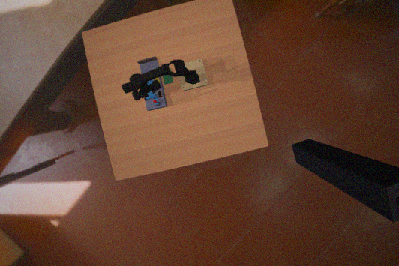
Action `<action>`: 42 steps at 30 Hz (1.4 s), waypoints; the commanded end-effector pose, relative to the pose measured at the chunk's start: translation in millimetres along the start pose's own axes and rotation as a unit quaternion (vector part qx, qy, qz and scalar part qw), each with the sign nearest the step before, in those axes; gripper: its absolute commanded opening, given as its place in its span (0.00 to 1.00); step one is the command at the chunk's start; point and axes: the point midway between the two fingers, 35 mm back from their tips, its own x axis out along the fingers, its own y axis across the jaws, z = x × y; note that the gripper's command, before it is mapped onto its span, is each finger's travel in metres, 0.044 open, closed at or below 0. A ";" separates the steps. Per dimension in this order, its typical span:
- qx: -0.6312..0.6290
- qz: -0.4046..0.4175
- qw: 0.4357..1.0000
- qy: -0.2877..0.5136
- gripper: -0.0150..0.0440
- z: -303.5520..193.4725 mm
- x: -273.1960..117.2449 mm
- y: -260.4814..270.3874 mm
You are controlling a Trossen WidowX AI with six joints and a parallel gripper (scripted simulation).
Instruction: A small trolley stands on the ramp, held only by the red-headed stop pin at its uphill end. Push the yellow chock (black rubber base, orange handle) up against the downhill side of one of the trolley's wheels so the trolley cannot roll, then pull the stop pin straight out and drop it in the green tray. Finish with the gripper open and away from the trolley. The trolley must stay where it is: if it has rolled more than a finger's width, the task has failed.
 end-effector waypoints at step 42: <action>0.134 -0.019 0.991 0.020 0.58 -40.1 35.4 3.3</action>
